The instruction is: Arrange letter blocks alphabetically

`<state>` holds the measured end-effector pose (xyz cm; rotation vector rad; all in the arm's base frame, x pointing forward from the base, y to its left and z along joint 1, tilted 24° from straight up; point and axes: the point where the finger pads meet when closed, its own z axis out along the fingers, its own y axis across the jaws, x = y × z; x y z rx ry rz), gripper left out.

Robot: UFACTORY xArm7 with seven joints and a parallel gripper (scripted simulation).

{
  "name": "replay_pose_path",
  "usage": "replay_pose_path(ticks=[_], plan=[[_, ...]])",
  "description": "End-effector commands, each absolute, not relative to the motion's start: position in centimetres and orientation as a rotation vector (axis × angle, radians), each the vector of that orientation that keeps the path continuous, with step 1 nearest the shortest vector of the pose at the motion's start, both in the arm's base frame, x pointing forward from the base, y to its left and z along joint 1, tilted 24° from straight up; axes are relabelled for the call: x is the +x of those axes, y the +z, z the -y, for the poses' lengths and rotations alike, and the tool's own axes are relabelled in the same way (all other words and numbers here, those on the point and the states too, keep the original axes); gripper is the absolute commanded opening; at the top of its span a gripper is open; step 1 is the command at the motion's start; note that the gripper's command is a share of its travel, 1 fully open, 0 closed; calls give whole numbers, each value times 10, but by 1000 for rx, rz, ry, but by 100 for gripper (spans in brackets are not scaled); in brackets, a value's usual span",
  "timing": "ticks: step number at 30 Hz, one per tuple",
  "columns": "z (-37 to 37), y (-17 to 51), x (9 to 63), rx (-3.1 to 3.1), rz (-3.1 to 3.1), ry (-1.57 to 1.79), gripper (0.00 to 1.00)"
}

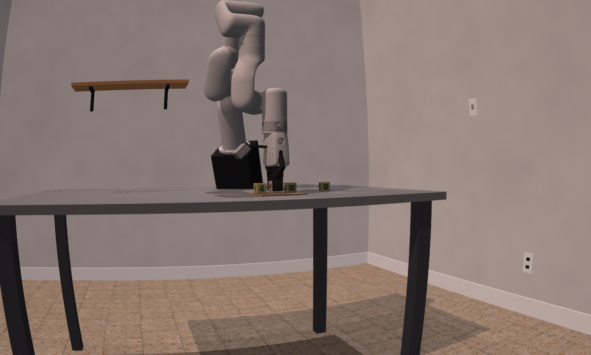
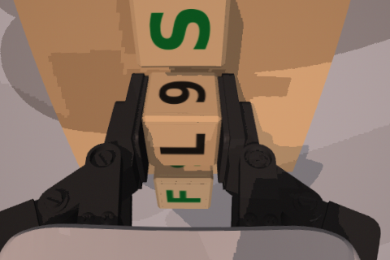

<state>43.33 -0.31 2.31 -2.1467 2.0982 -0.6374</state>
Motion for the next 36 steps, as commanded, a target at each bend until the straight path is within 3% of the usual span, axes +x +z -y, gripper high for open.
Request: replay_pose_path(ticks=[1,36], plan=[[3,24,434,-2145,-2096,-638,27],[4,19,436,-2145,-2096,-638,27]])
